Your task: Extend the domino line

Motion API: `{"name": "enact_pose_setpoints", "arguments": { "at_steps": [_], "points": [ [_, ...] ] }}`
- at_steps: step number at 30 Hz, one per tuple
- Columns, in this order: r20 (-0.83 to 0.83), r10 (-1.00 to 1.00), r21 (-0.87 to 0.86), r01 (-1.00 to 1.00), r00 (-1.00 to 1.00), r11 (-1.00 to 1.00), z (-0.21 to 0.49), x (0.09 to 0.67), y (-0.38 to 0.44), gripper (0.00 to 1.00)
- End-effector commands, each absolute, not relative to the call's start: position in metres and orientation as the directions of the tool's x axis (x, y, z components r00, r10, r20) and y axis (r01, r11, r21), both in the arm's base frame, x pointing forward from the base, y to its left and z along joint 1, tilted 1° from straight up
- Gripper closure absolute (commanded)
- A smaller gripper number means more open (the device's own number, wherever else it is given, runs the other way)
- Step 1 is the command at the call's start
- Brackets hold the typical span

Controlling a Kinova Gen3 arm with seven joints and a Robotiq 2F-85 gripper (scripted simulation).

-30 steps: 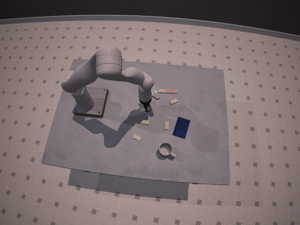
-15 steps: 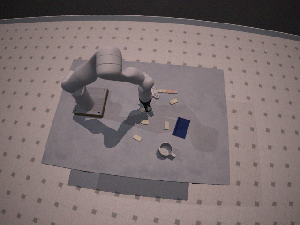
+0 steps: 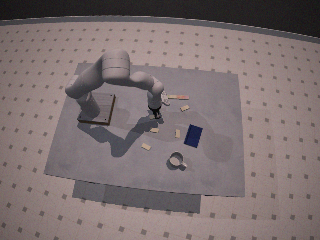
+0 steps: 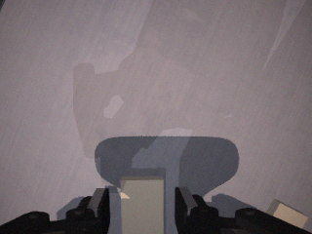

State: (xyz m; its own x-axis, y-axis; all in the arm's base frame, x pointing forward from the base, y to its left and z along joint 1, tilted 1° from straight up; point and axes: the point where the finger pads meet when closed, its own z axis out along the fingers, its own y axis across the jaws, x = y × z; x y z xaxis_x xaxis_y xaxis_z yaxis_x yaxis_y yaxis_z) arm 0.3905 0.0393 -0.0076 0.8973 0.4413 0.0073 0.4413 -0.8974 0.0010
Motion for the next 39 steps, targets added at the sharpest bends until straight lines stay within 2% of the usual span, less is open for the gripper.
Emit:
{"name": "enact_pose_setpoints", "arguments": {
  "at_steps": [1, 16, 39],
  "points": [
    [0.009, 0.441, 0.002, 0.441, 0.897, -0.897, -0.007, 0.391, 0.039, 0.53],
    [-0.127, 0.437, 0.002, 0.441, 0.89, -0.897, 0.007, 0.392, 0.04, 0.53],
    [-0.131, 0.437, 0.002, 0.441, 0.89, -0.897, -0.014, 0.393, 0.04, 0.53]
  ]
}}
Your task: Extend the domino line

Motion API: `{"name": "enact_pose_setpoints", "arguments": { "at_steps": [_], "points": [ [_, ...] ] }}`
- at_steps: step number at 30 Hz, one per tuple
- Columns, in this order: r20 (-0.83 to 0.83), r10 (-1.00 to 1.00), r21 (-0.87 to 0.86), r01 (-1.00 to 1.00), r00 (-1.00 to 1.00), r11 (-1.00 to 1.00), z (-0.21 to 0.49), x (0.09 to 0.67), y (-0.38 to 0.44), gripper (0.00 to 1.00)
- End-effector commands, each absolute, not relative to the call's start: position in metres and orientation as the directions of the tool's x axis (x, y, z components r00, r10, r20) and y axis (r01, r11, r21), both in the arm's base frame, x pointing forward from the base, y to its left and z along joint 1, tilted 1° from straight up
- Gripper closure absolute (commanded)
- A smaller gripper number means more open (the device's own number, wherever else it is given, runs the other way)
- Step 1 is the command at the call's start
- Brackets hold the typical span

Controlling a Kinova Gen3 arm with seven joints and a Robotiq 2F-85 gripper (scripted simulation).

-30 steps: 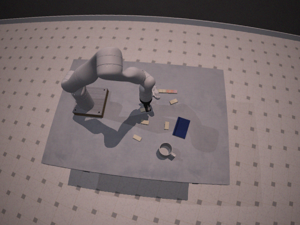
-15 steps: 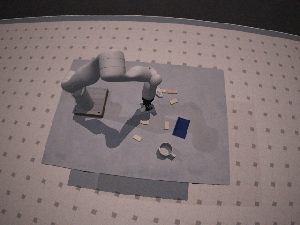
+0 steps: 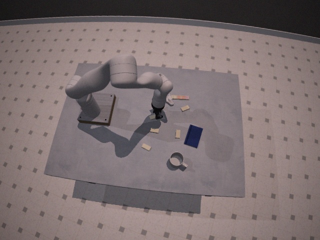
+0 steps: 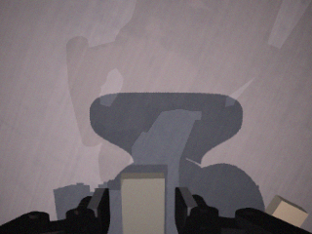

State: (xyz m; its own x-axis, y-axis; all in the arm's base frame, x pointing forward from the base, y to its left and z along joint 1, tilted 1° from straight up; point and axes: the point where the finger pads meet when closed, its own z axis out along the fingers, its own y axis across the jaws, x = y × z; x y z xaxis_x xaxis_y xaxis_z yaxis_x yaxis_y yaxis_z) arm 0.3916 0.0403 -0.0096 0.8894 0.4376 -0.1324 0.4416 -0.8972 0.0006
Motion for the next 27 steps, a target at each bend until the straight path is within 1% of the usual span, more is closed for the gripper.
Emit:
{"name": "enact_pose_setpoints", "arguments": {
  "at_steps": [1, 27],
  "points": [
    [-0.131, 0.437, 0.002, 0.441, 0.89, -0.897, -0.016, 0.3926, 0.0403, 0.53],
    [-0.131, 0.437, 0.002, 0.441, 0.89, -0.897, -0.0224, 0.393, 0.0402, 0.53]
  ]
}}
